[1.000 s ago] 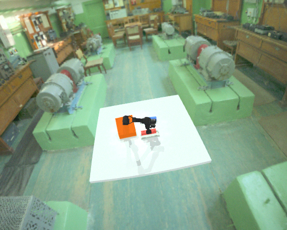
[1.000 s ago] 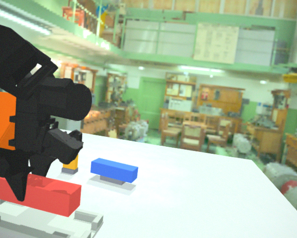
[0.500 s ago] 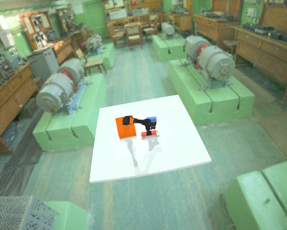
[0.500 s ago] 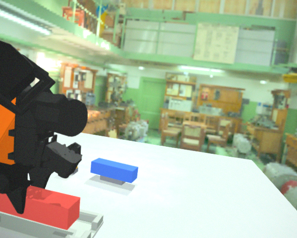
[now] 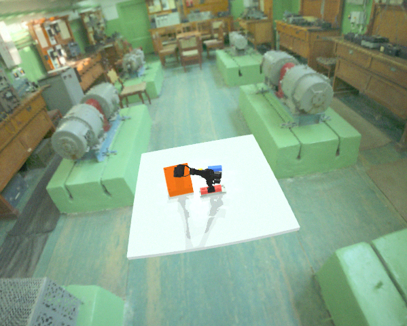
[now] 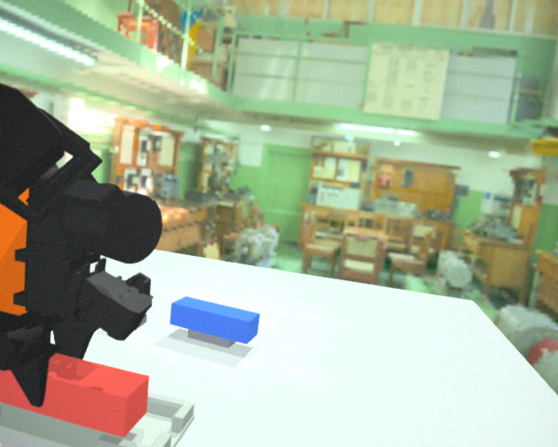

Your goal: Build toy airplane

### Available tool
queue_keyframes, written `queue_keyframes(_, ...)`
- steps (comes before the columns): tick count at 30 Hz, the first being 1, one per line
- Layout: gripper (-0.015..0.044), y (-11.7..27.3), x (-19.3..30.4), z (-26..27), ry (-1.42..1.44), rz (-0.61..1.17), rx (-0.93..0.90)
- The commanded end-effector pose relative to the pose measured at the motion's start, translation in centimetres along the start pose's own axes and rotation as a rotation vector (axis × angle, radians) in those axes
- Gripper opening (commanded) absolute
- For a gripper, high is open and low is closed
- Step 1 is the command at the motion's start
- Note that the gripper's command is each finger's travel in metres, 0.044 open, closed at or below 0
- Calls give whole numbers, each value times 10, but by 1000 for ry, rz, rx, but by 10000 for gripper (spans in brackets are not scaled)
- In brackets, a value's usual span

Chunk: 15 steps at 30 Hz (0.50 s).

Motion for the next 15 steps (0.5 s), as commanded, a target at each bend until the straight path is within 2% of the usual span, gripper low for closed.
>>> queue_keyframes(1,83,0,0,0,-1,-1,0)
queue_keyframes(15,440,0,0,0,-1,-1,0)
Point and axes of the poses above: the point midway between the two fingers, 35 mm back from their tips, its own y axis back along the fingers, its own z axis across the jaws, x = y × z, the point moved 2 cm from there along y, back along the fingers, and after that the axes turned 13 degrees about -y, right-handed, at the moved point
